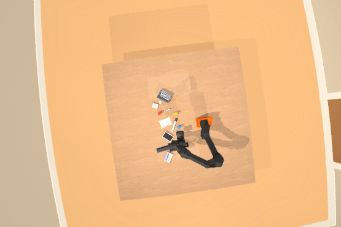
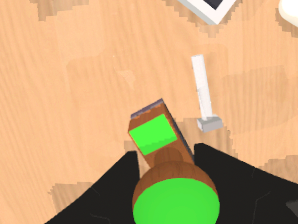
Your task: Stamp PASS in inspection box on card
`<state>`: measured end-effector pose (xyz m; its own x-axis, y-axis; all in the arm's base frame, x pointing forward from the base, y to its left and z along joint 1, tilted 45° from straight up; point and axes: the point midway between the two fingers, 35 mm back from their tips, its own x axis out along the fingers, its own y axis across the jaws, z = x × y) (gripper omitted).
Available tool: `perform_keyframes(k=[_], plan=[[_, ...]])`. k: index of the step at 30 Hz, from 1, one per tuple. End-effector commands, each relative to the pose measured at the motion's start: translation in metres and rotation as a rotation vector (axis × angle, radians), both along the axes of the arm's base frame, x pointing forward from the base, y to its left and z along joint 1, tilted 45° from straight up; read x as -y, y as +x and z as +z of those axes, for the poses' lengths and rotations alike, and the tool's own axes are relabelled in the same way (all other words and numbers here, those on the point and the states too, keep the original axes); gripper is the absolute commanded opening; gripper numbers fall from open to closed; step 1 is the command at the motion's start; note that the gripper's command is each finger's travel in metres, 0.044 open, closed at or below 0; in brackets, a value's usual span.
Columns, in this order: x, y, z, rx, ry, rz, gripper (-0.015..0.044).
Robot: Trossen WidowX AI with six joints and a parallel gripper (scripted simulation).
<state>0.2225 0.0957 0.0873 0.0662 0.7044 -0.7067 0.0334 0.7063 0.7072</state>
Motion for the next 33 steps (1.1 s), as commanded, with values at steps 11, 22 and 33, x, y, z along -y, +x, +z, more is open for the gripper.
perform_keyframes(k=[11,22,33], plan=[[0.005,0.0,0.006,0.007,0.005,0.002,0.0],[0.009,0.0,0.01,0.006,0.007,0.003,0.0],[0.012,-0.001,0.014,0.006,0.01,0.003,0.0]])
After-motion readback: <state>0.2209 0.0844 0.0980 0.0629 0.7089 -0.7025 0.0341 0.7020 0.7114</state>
